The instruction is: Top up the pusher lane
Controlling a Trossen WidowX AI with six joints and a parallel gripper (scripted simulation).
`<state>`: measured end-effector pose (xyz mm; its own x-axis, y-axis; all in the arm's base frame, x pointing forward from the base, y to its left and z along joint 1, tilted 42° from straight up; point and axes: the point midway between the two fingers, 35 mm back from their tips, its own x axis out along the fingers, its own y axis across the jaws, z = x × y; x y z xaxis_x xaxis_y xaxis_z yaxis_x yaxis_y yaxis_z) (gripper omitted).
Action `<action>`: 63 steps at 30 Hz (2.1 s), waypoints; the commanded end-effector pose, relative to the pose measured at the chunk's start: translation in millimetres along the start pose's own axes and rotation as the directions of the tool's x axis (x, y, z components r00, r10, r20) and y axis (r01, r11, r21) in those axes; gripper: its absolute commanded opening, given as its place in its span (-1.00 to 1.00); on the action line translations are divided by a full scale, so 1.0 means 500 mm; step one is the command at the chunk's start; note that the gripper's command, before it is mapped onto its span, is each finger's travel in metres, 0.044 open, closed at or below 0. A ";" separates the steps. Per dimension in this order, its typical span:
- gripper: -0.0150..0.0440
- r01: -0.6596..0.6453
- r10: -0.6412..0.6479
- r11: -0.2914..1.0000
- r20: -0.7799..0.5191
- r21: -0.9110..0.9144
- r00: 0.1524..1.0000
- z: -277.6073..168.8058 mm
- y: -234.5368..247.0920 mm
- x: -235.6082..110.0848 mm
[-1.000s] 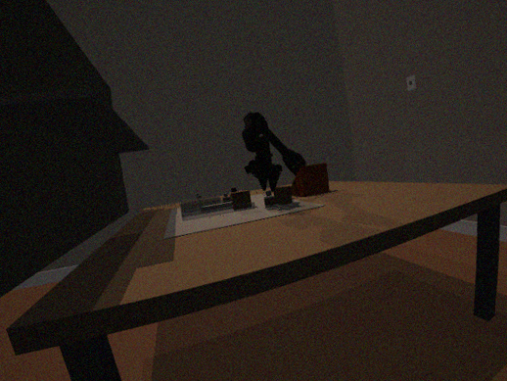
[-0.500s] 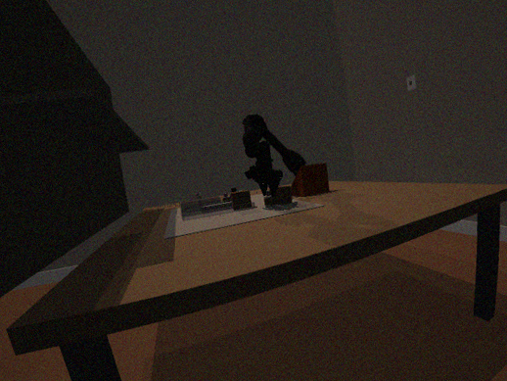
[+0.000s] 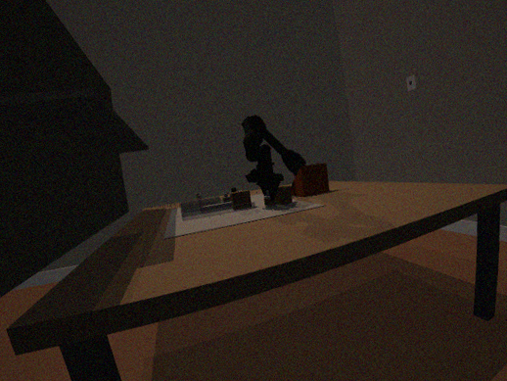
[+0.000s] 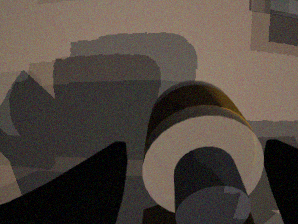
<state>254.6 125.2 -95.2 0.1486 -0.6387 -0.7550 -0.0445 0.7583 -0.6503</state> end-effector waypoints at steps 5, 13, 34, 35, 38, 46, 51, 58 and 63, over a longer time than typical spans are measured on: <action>0.02 0.004 -0.004 1.000 0.005 -0.003 1.000 0.001 -0.001 0.002; -0.49 0.001 -0.001 1.000 0.005 -0.004 1.000 0.004 0.004 -0.050; -0.49 -0.008 0.008 1.000 0.003 0.001 1.000 0.015 -0.054 -0.197; -0.49 -0.009 0.009 1.000 0.003 0.003 1.000 0.020 -0.066 -0.193; -0.49 -0.011 0.011 1.000 0.003 0.008 1.000 0.033 -0.102 -0.181; -0.49 -0.007 0.007 1.000 0.005 0.025 1.000 0.055 -0.199 -0.146; -0.49 0.004 -0.004 0.999 0.005 0.037 1.000 0.058 -0.261 -0.123; -0.49 0.012 -0.012 0.999 0.004 0.043 1.000 0.057 -0.291 -0.110; -0.49 0.012 -0.012 0.999 0.004 0.043 1.000 0.057 -0.291 -0.085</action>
<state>282.5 53.2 38.7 0.1511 -0.6421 -0.7516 0.0015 0.7605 -0.6493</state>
